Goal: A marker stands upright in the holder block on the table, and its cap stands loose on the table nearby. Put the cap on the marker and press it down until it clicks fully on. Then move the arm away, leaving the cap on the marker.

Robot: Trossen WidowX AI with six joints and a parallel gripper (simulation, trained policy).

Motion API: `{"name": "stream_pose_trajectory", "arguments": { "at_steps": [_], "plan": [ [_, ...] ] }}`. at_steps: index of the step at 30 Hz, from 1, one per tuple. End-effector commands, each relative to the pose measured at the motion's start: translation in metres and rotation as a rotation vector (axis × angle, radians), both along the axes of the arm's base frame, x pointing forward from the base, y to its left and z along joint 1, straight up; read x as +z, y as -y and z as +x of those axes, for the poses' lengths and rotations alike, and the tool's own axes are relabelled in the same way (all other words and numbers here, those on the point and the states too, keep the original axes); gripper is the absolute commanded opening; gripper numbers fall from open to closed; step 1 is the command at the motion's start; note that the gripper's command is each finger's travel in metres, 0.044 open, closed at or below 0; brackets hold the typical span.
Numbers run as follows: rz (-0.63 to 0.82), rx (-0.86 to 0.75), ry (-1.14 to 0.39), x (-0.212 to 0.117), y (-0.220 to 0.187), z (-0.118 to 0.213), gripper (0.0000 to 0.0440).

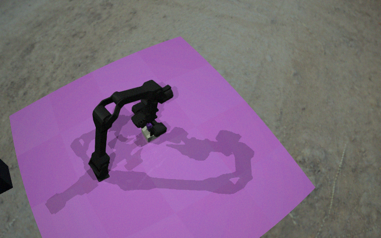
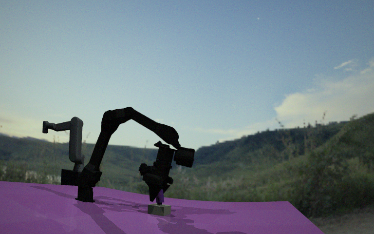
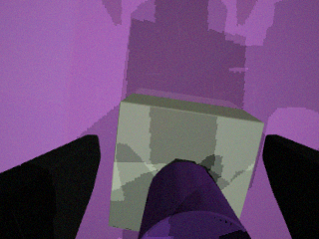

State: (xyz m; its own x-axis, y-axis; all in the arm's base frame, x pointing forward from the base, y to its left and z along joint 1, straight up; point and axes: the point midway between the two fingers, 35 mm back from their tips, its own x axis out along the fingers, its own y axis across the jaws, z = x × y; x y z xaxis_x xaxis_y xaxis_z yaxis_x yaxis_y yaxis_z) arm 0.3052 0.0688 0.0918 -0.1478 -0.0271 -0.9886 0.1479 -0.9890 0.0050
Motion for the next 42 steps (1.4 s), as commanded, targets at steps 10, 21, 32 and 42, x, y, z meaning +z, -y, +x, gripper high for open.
{"name": "stream_pose_trajectory", "arguments": {
  "at_steps": [10, 21, 32, 42],
  "plan": [
    [0.008, 0.064, 0.027, 0.025, 0.003, 0.002, 0.0440],
    [0.004, 0.057, 0.025, 0.048, 0.006, 0.001, 0.0335],
    [0.006, 0.061, 0.014, 0.036, 0.004, 0.000, 0.0085],
    [0.050, 0.040, -0.025, 0.054, 0.006, -0.026, 0.0087]
  ]
}}
